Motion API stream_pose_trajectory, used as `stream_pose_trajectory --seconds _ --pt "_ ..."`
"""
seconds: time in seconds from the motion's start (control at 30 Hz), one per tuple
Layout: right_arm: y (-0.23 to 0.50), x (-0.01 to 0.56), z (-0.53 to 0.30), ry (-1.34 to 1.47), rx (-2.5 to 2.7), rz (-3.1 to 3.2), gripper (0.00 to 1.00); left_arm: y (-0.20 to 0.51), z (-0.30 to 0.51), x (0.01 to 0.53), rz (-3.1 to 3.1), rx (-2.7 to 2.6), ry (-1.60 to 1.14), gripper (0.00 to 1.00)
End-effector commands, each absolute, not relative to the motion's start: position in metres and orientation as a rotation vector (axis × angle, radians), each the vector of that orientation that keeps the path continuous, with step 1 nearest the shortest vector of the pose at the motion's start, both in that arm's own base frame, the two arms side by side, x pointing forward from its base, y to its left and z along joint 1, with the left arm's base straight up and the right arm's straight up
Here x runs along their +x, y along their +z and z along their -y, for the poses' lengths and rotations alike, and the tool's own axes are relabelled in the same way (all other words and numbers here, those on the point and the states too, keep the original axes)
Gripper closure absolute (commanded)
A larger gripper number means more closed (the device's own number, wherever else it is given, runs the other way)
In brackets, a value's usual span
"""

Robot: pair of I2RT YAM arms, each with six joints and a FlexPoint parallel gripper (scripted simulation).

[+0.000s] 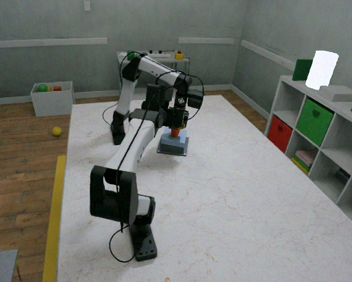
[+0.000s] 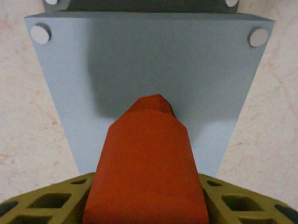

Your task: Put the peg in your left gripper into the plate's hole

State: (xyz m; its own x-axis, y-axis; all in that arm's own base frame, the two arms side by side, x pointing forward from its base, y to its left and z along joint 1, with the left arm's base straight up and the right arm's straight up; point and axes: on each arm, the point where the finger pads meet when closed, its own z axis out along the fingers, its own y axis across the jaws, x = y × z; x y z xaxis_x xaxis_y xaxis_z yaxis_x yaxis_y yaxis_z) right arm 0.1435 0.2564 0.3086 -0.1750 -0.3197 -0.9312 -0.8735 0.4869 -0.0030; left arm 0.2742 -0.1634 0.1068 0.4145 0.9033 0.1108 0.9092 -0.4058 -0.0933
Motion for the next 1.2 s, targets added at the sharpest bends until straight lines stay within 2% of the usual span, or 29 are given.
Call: stream_pose_trajectory --seconds 0.0,1.1,1.17 --pt "0.317 0.144 -0.255 0.703 -1.001 -1.711 0.00 0.120 0.167 0.277 1.672 -2.565 -0.119 0.66" --pt "0.317 0.144 -0.255 0.703 -1.001 -1.711 0.00 0.102 0.165 0.276 1.652 -2.546 -0.089 0.66" --pt "0.317 0.144 -0.255 0.703 -1.001 -1.711 0.00 0.103 0.166 0.276 1.650 -2.548 -0.089 0.44"
